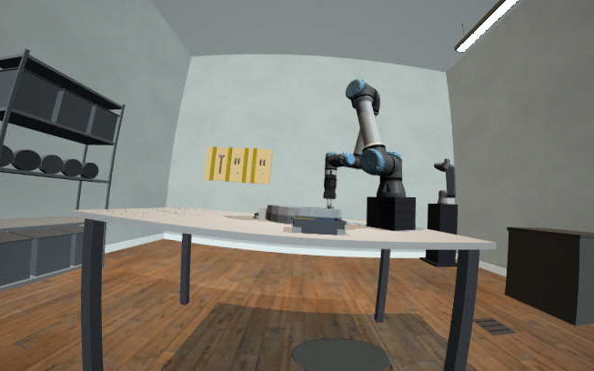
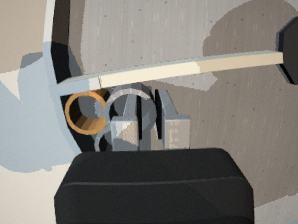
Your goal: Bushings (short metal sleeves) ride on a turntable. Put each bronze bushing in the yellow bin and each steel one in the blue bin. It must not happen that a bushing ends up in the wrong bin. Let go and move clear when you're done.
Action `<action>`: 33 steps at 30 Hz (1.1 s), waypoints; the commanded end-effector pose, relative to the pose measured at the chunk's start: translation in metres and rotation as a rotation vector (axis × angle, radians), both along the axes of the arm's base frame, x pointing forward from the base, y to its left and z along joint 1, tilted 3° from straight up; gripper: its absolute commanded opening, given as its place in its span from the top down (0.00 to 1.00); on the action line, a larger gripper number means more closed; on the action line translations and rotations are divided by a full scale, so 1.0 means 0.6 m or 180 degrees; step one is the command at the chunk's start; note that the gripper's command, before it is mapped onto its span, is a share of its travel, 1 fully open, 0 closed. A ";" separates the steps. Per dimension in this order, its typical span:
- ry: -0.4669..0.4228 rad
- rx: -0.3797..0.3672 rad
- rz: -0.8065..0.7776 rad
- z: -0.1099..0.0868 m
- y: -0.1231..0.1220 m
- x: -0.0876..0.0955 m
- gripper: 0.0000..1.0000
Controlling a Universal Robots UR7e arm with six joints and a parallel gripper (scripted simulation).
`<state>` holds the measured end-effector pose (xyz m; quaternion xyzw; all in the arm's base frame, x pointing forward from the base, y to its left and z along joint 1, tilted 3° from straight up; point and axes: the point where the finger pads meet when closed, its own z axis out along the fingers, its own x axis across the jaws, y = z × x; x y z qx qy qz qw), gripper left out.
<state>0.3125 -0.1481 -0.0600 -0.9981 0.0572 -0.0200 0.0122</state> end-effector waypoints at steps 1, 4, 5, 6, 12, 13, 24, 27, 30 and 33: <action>-0.0002 -0.0003 0.0000 0.001 -0.001 0.000 1.00; -0.0002 -0.0003 0.0000 0.003 -0.001 0.000 1.00; -0.0002 -0.0003 0.0000 0.004 -0.001 0.000 1.00; -0.0002 -0.0003 0.0000 0.006 -0.001 0.000 1.00; -0.0002 -0.0003 0.0000 0.009 -0.001 0.000 1.00; -0.0002 -0.0003 0.0000 0.010 -0.001 0.000 1.00; -0.0002 -0.0003 0.0000 0.012 -0.001 0.000 1.00; -0.0002 -0.0003 0.0000 0.015 -0.001 0.000 1.00; -0.0002 -0.0003 0.0000 0.015 -0.001 0.000 1.00; -0.0002 -0.0003 0.0000 0.019 -0.001 0.000 1.00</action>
